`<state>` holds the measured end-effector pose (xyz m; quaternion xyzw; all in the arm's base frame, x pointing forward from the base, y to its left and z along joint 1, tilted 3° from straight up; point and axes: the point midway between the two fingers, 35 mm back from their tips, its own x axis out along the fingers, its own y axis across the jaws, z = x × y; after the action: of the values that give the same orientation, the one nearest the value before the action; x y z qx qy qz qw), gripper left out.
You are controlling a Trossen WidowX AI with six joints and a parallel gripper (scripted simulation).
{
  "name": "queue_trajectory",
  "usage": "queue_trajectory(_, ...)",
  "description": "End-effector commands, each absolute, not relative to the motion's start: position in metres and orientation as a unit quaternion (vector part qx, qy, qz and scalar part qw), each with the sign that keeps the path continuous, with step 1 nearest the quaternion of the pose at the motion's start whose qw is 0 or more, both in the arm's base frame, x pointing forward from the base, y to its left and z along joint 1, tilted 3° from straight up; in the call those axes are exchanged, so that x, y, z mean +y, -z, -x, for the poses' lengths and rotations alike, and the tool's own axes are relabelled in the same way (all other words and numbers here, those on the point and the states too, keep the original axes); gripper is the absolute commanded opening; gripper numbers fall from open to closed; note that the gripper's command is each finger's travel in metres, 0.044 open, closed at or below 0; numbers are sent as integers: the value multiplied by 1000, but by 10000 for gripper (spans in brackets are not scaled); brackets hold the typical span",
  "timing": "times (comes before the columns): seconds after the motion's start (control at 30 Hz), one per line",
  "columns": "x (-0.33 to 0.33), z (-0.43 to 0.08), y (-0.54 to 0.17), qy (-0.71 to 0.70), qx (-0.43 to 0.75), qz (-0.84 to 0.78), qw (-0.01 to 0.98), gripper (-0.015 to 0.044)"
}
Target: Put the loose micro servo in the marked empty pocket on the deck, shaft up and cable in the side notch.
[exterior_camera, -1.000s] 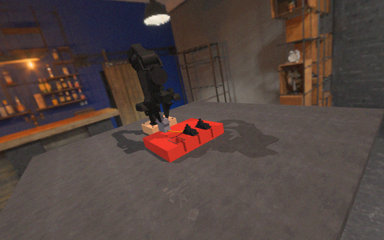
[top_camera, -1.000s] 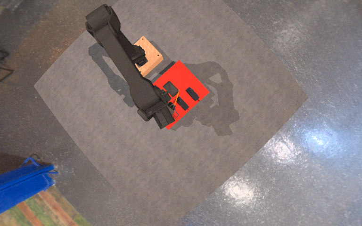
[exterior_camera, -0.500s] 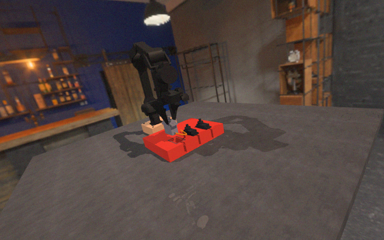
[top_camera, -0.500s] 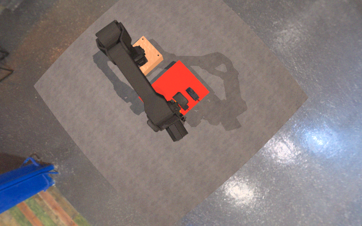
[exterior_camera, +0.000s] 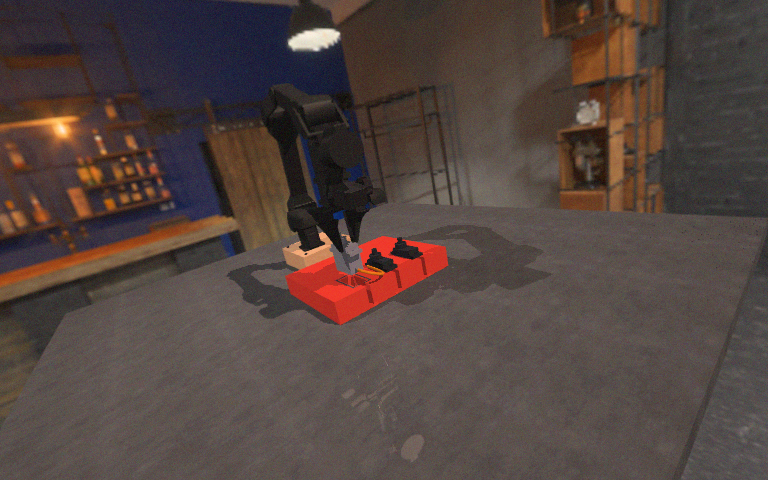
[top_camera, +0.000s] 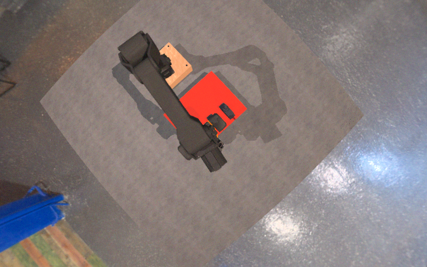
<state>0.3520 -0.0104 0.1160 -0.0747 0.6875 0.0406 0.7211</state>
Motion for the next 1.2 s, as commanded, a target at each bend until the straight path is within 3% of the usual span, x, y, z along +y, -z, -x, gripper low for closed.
queue_trajectory(0.0, -10, -352, -110, -40, 688, 72, 721, 0)
queue_trajectory(1.17, -11, -353, -86, -40, 688, 72, 721, 0)
